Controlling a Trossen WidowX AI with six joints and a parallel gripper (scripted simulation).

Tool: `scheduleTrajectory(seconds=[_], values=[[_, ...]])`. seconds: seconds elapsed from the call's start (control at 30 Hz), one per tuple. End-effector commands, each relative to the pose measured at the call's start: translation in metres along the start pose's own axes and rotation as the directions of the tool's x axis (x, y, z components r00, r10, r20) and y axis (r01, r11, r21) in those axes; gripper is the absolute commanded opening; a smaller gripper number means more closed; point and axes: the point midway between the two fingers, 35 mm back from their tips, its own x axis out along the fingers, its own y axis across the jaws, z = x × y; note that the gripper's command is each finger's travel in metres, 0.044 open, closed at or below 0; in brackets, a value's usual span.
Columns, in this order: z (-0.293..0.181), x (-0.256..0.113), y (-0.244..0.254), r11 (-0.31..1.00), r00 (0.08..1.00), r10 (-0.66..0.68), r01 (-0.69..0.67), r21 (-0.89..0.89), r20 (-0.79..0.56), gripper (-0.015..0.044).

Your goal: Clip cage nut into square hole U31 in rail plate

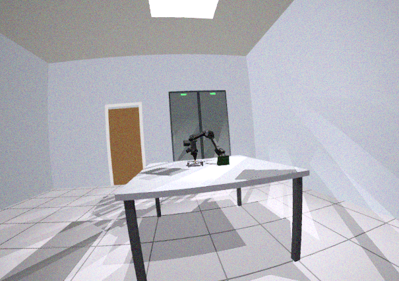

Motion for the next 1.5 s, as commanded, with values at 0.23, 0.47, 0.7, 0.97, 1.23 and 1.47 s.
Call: scheduleTrajectory(seconds=[0.23,0.47,0.7,0.97,1.23,1.47], values=[[0.0000,0.0000,-0.0004,1.000,1.000,0.026,-0.026,-0.003,0.001,0.0023],[0.0000,0.0001,-0.0019,0.999,0.999,0.050,-0.050,-0.003,0.001,0.0023],[0.0001,0.0001,-0.0021,0.999,0.999,0.052,-0.052,-0.003,0.001,0.0023],[0.0002,-0.0001,-0.0015,0.999,0.999,0.052,-0.052,-0.003,0.001,0.0023],[0.0002,0.0001,-0.0023,0.998,0.998,0.067,-0.067,-0.003,0.001,0.0023],[0.0002,0.0003,-0.0028,0.997,0.997,0.075,-0.075,-0.003,0.001,0.0023]])
